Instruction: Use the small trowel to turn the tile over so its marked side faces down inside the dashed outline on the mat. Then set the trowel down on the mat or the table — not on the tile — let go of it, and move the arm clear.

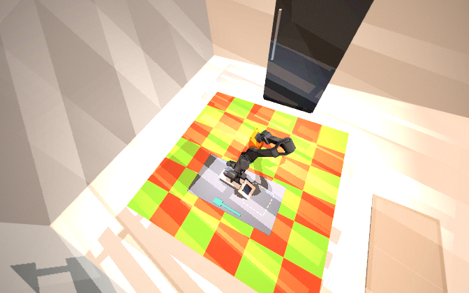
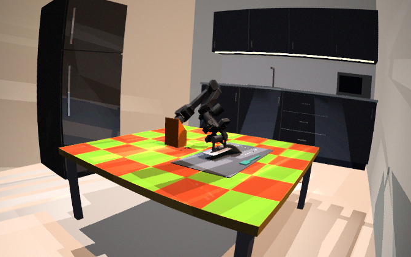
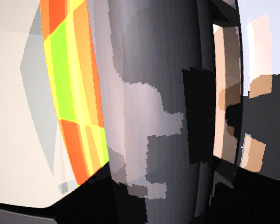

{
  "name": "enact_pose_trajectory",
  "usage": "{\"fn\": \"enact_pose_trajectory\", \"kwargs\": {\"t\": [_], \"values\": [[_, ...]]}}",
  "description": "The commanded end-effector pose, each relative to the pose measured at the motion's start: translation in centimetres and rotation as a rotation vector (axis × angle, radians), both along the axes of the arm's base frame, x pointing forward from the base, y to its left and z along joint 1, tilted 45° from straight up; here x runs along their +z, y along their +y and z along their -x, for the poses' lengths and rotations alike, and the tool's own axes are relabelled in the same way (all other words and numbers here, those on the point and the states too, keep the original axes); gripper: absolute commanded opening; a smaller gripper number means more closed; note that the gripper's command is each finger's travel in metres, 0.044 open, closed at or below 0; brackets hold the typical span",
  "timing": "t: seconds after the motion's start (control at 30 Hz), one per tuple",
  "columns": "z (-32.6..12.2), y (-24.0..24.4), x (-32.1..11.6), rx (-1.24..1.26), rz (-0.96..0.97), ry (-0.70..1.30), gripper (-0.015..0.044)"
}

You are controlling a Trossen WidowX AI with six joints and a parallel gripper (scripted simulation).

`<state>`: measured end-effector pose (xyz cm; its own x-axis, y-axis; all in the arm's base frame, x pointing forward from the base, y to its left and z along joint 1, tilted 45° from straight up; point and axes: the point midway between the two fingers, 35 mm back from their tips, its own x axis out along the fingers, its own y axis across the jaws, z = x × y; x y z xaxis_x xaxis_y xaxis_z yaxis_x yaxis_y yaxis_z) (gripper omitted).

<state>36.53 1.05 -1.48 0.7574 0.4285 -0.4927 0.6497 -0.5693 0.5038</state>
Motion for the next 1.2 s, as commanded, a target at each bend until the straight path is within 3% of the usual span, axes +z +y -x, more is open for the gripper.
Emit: {"fn": "enact_pose_trajectory", "kwargs": {"t": [0.0, 0.63, 1.17], "values": [[-0.5, -0.4, 1.5, -0.005, 0.006, -0.027, 0.0], [-0.7, 2.0, 6.0, -0.005, 0.004, -0.027, 0.0], [-0.8, 3.7, 7.1, -0.005, 0.003, -0.027, 0.0]]}}
